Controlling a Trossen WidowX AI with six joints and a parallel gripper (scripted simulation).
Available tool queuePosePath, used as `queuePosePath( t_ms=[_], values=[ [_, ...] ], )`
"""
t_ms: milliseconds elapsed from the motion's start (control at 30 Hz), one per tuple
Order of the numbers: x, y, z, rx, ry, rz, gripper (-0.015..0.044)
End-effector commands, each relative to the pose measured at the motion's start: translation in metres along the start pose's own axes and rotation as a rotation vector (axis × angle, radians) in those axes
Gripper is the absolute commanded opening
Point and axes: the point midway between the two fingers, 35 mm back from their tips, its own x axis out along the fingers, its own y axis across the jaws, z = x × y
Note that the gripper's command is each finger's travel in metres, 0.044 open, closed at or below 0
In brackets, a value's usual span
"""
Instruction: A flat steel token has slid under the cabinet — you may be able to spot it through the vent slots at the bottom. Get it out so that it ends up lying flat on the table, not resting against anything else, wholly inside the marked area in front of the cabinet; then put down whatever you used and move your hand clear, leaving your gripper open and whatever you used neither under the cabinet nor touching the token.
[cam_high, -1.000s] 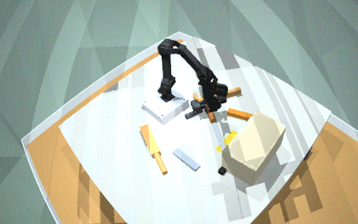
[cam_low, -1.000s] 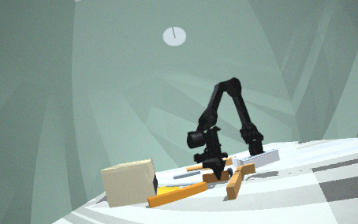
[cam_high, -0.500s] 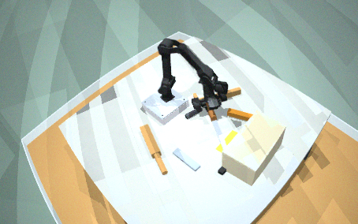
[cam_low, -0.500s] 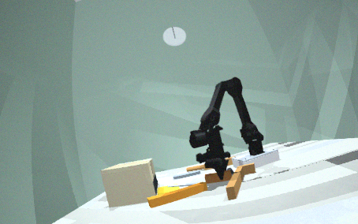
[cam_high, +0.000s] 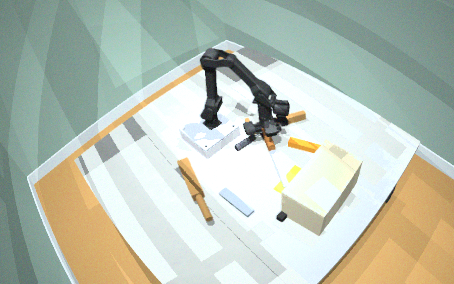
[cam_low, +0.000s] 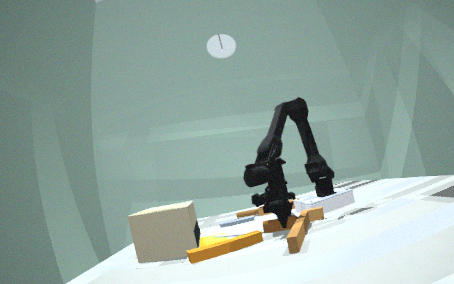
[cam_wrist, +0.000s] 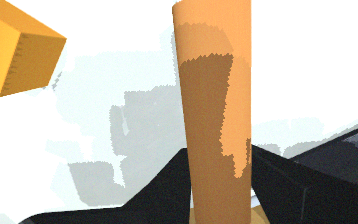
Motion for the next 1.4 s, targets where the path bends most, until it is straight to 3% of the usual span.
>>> queuePosePath(
  t_ms=[0,1367],
  values=[
    [-0.0002,0.0016,-0.0031,0.001,-0.002,0.001,0.0],
    [-0.0002,0.0055,-0.0119,-0.257,-0.001,0.002,0.0]
  ],
)
